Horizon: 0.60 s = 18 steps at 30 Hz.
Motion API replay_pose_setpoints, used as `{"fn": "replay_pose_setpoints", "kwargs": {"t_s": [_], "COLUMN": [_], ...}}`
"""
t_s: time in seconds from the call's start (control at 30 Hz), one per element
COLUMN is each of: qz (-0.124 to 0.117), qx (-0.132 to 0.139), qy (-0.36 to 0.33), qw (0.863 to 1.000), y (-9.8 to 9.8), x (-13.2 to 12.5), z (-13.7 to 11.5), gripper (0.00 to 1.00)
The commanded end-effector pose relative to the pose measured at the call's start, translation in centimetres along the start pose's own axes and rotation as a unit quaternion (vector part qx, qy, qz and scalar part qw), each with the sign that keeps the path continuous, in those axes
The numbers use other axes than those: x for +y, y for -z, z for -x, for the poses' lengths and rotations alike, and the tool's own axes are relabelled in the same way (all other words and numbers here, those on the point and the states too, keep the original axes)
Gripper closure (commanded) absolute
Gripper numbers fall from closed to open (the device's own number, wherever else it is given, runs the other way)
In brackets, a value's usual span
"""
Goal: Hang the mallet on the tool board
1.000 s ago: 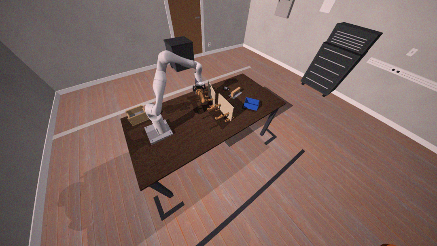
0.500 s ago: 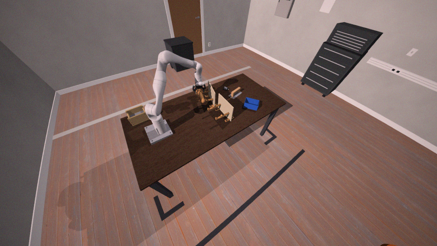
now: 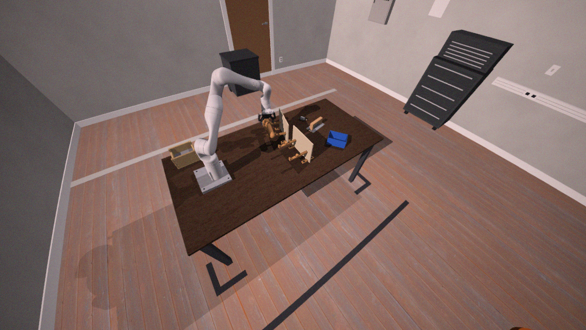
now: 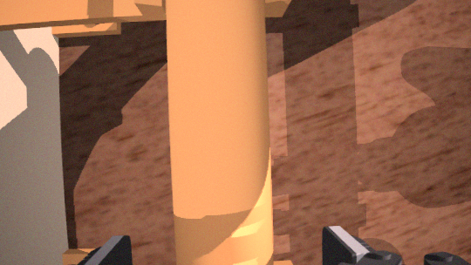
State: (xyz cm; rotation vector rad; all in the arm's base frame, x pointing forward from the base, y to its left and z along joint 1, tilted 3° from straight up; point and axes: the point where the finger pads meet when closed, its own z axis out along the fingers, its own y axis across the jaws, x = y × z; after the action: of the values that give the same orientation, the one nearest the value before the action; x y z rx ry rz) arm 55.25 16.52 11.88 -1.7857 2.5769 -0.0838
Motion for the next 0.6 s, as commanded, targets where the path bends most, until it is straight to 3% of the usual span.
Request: {"fn": "replay_pose_setpoints", "kwargs": {"t_s": [0.0, 0.1, 0.37, 0.57], "qz": [-0.004, -0.004, -0.004, -0.004], "qx": [-0.005, -0.005, -0.005, -0.004], "qy": [0.001, 0.001, 0.001, 0.001], "qw": [1.0, 1.0, 1.0, 1.0], "y": [2.2, 3.0, 8.3, 9.3], "x": [-0.2, -0.2, -0.1, -0.1], "z": [0.3, 0.2, 0.2, 0.1], "gripper": [0.0, 0.0, 0.0, 0.0]}}
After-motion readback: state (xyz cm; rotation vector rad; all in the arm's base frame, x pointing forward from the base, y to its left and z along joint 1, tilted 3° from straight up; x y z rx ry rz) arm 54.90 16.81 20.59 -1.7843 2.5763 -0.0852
